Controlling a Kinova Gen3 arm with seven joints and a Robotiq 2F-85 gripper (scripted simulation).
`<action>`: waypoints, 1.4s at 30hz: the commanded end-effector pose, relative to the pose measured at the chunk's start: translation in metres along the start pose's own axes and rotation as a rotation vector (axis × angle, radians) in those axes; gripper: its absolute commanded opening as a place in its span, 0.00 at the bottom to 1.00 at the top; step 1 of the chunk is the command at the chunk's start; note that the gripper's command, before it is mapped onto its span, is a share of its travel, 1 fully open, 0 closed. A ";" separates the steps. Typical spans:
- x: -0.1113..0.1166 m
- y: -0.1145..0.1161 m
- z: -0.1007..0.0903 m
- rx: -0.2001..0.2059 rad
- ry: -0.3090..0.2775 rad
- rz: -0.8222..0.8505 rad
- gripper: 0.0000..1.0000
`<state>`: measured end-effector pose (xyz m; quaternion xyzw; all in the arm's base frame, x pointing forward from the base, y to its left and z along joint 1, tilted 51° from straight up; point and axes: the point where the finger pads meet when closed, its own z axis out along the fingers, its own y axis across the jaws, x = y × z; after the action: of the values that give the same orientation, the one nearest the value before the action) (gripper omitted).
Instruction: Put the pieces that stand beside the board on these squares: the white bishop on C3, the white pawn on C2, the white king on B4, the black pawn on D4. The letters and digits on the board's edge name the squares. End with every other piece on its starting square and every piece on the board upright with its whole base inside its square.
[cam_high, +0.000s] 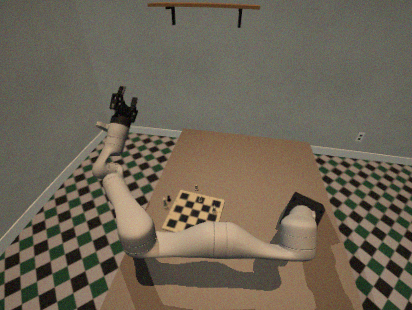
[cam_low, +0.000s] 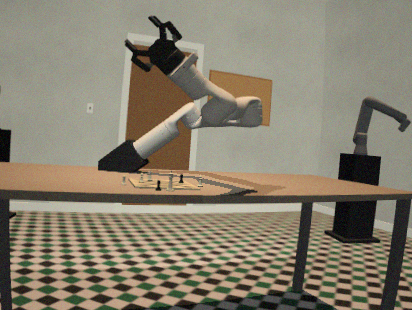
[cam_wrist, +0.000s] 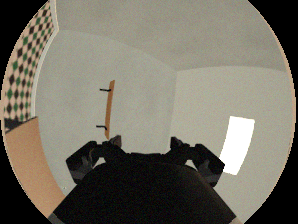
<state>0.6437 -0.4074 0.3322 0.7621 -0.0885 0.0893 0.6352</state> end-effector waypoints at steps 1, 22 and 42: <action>0.002 0.003 -0.018 0.014 0.007 0.043 1.00; -0.001 0.003 -0.058 0.055 0.005 0.166 1.00; -0.007 0.002 -0.097 0.103 -0.003 0.288 1.00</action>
<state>0.6327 -0.3209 0.3439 0.7722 -0.1934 0.1753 0.5793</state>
